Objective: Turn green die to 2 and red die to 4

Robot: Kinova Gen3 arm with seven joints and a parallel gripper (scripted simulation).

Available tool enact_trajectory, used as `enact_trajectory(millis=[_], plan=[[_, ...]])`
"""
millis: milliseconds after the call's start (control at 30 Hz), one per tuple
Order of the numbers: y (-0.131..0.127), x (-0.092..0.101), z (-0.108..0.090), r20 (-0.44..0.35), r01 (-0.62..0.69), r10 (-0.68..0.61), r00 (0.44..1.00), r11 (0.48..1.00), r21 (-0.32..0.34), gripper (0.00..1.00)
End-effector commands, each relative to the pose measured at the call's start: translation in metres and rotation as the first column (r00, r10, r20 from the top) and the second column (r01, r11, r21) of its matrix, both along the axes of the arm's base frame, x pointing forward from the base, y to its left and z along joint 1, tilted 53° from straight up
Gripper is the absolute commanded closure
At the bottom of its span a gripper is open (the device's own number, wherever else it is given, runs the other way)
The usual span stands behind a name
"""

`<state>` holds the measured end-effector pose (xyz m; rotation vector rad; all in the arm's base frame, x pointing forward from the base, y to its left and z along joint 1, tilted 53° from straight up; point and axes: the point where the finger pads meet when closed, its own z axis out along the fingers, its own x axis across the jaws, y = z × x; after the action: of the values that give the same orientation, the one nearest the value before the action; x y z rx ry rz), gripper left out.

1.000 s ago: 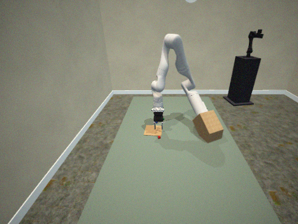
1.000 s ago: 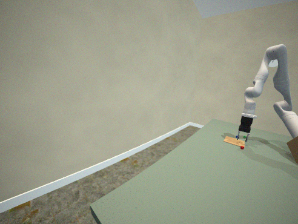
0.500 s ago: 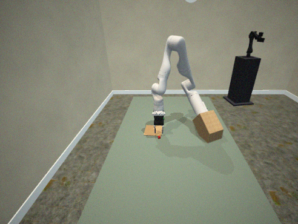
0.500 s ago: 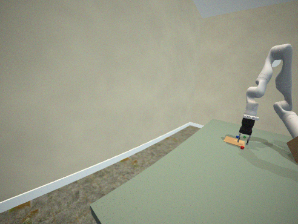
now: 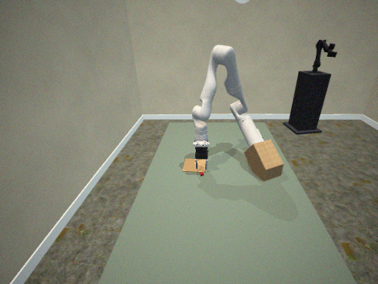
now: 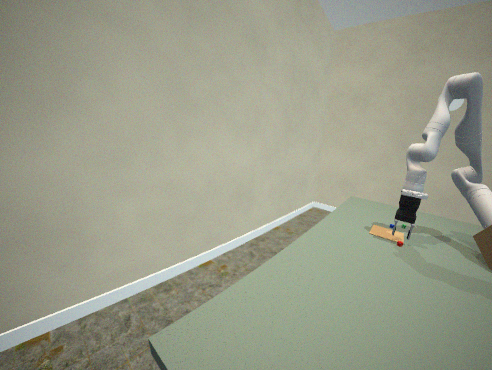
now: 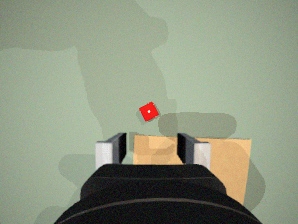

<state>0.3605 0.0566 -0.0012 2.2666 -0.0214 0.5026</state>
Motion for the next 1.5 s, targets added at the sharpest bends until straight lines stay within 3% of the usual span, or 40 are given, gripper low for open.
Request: enact_trajectory(millis=[0, 933, 1167, 1467], plan=[[0.001, 0.000, 0.000, 0.000, -0.001, 0.001, 1.000, 1.000, 0.001, 0.00], [0.003, -0.001, 0.002, 0.000, -0.001, 0.001, 1.000, 1.000, 0.001, 0.00], [0.012, -0.005, 0.010, 0.000, -0.001, 0.001, 1.000, 1.000, 0.001, 0.00], [0.044, -0.021, 0.036, 0.000, -0.001, 0.001, 1.000, 1.000, 0.001, 0.00]])
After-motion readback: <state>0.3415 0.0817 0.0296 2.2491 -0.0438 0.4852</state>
